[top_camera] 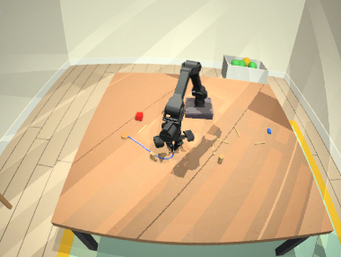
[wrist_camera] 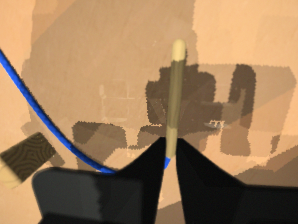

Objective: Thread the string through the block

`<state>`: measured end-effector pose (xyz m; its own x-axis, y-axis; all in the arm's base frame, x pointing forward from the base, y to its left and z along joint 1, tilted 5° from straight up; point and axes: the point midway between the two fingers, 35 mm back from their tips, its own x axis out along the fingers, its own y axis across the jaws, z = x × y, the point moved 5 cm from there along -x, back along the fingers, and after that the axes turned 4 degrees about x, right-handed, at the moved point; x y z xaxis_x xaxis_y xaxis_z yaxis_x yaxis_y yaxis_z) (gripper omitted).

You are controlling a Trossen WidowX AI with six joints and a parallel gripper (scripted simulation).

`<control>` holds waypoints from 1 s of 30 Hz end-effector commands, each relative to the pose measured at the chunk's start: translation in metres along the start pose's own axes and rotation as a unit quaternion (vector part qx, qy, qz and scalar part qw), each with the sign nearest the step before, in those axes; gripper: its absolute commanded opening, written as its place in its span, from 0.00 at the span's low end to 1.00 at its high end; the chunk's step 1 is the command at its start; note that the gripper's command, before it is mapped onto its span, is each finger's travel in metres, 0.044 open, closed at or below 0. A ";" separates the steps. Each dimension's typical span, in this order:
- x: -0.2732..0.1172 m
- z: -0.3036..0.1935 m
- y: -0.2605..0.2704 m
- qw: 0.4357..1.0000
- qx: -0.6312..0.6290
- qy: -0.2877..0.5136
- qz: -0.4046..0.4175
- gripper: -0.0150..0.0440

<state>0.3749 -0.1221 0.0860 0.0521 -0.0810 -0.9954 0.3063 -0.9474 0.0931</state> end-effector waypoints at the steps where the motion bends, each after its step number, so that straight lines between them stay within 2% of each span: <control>1: -0.005 0.006 0.002 1.000 -0.001 0.005 0.004 0.25; 30: -0.003 0.045 0.003 1.000 -0.001 0.004 0.005 0.25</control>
<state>0.3376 -0.1367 0.0845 0.0488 -0.0853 -0.9952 0.3064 -0.9470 0.0962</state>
